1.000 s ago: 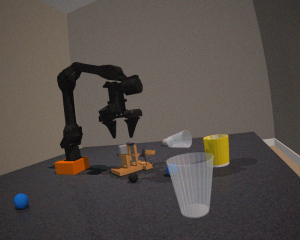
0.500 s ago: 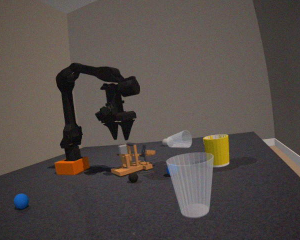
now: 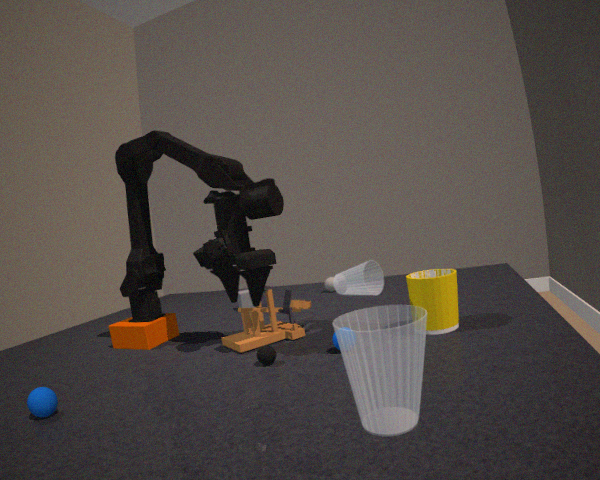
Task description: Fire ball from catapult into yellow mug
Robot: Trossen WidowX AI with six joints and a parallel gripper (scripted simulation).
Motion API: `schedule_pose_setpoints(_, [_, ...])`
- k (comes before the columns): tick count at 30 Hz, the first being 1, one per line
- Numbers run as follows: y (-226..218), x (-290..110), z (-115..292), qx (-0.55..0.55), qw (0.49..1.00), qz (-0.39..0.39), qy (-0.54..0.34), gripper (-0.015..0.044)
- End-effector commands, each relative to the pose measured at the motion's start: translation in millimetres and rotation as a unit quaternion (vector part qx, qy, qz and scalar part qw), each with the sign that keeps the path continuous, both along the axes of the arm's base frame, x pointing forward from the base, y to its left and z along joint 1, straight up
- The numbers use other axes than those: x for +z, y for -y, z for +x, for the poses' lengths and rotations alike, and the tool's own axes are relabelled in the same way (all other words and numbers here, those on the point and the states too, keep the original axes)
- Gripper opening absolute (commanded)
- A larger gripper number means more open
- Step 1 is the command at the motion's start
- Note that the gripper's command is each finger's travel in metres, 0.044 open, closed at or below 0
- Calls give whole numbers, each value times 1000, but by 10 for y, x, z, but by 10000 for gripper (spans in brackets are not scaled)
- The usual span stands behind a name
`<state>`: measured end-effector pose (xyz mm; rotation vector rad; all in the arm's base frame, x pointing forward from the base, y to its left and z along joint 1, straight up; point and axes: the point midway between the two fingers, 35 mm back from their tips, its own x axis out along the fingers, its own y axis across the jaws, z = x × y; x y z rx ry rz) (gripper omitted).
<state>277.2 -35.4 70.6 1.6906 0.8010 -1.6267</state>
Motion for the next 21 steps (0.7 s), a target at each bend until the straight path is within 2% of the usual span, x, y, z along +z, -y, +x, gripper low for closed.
schedule_pose_setpoints(1, [-7, -102, -18, -3, 1000, 3, -6, 440])
schedule_pose_setpoints(21, [-9, -428, -8, -3, 1000, 3, -6, 440])
